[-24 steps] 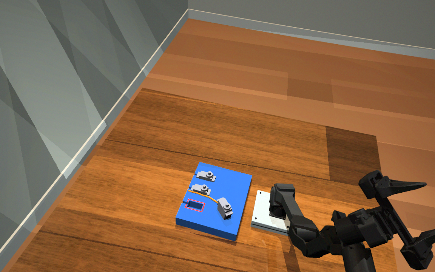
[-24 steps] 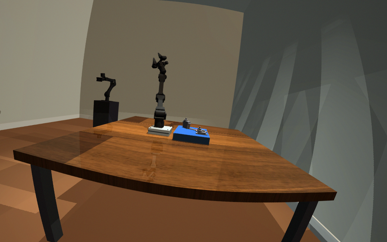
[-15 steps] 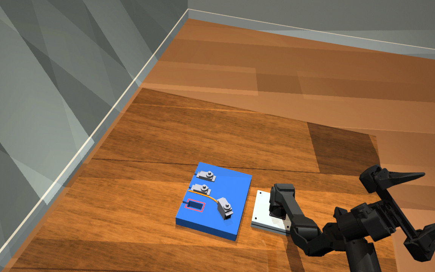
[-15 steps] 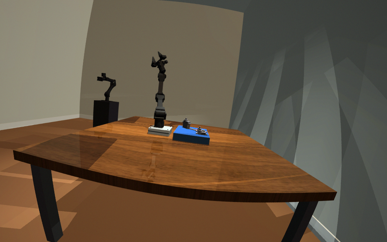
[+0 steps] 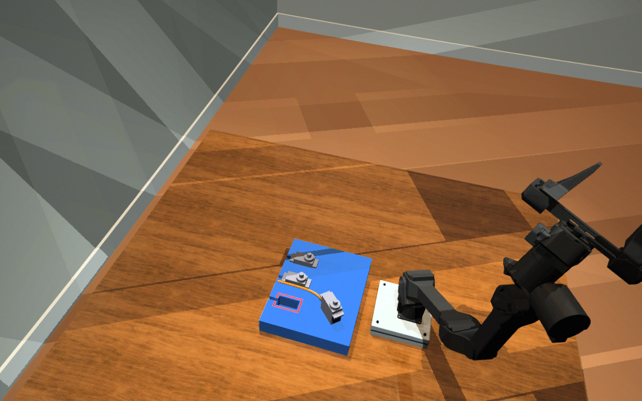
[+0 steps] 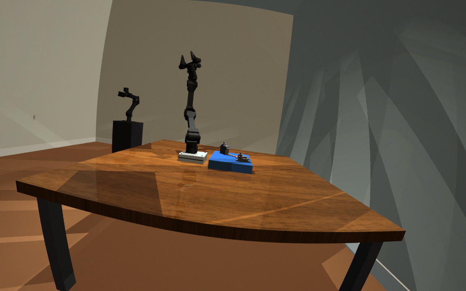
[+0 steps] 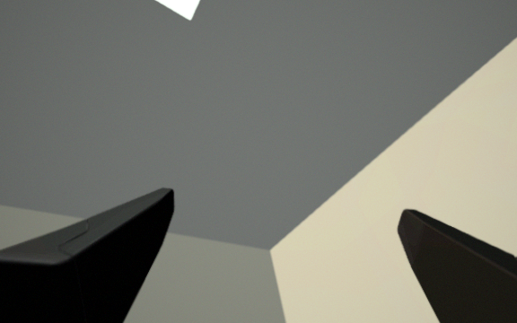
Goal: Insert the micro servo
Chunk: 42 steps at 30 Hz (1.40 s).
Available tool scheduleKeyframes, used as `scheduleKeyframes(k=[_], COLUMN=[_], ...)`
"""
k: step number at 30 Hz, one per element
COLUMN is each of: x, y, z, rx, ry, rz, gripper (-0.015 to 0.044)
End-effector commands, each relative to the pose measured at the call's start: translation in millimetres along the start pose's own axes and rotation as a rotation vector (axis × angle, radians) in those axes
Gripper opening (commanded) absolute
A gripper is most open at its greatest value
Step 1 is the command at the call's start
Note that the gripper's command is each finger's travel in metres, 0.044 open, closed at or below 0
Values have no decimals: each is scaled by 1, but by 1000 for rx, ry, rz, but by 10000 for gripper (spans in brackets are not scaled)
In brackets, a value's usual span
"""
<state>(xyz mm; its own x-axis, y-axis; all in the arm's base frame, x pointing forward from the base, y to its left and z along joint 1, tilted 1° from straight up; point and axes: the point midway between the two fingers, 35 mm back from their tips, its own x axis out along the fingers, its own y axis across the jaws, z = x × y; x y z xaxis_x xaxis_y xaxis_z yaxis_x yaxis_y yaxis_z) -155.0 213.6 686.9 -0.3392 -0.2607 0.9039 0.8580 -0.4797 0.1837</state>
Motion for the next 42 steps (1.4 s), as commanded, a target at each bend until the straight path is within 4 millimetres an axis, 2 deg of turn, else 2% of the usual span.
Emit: scheduleKeyframes(k=[1, 9, 18, 22, 26, 34, 42], x=[5, 21, 31, 29, 29, 16, -14], y=[8, 50, 121, 141, 150, 212, 280], z=[-11, -48, -102, -115, -121, -157, -188], rx=[44, 90, 209, 255, 276, 389, 509], ry=[17, 89, 220, 258, 274, 409, 565], rz=[41, 174, 382, 433, 460, 622, 808], gripper=[440, 440, 440, 440, 440, 440, 440])
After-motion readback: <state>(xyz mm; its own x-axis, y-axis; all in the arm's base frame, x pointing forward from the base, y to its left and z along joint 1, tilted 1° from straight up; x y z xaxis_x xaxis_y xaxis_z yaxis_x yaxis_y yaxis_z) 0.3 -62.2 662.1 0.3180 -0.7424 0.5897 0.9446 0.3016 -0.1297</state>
